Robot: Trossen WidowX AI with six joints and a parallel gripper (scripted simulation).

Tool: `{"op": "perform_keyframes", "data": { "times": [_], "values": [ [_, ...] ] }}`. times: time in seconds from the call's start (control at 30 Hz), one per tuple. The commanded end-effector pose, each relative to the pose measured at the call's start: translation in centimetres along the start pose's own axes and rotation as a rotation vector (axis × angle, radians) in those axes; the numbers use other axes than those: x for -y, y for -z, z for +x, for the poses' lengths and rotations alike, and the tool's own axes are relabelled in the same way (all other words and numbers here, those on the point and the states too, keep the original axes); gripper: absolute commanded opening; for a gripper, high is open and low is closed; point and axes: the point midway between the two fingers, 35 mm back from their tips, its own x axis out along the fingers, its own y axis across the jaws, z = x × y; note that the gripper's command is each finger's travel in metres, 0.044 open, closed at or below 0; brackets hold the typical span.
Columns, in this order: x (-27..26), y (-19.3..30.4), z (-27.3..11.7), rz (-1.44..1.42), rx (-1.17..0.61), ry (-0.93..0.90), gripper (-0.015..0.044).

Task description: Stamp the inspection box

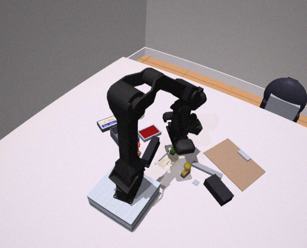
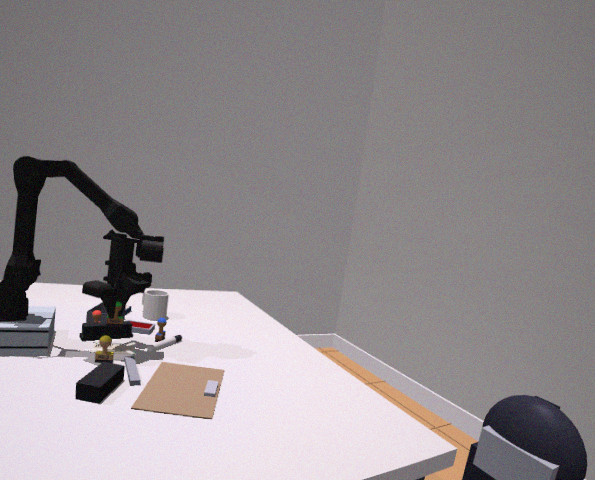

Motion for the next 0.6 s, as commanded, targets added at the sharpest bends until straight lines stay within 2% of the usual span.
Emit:
{"op": "perform_keyframes", "data": {
  "times": [0.0, 0.57],
  "values": [
    [-0.4, -0.9, -0.5, 0.002, 0.007, 0.002, 0.0],
    [-3.2, -6.9, -1.2, 0.0, 0.012, 0.0, 0.0]
  ]
}}
